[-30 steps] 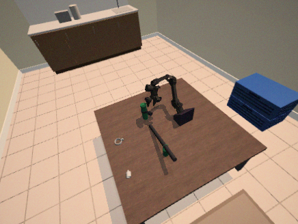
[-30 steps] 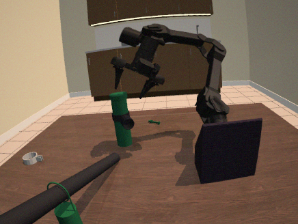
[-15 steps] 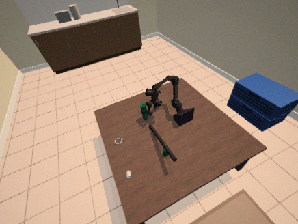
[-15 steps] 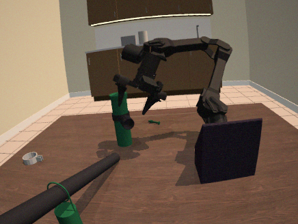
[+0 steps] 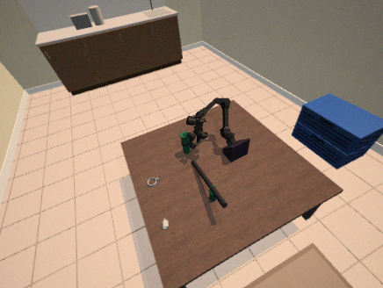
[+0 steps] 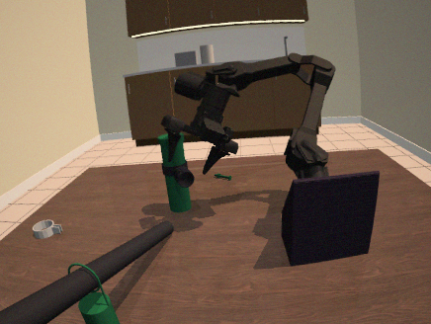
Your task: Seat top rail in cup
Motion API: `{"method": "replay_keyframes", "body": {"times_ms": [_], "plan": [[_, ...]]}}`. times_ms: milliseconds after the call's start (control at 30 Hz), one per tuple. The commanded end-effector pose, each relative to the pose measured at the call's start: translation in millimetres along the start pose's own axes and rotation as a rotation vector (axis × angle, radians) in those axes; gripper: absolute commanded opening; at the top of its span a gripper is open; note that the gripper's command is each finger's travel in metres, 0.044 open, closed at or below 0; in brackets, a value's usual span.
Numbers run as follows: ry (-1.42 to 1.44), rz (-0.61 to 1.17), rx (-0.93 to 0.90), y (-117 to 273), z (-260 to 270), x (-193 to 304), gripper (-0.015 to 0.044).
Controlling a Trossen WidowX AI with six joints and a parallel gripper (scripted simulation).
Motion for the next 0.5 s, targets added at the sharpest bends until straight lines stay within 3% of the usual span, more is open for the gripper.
{"method": "replay_keyframes", "body": {"times_ms": [0, 467], "plan": [[0.005, -0.005, -0.003, -8, 0, -1, 0.0440], [0.005, -0.004, -0.002, -32, 0, -1, 0.0440]]}}
Point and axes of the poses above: the point midway between the two fingers, 35 mm back from their tips, its own y axis back along the fingers, its own z axis across the jaws, x = y × z, the point moved 10 cm from there along y, back along the fingers, and after that the axes turned 2 degrees about -y, right-handed, at the moved point
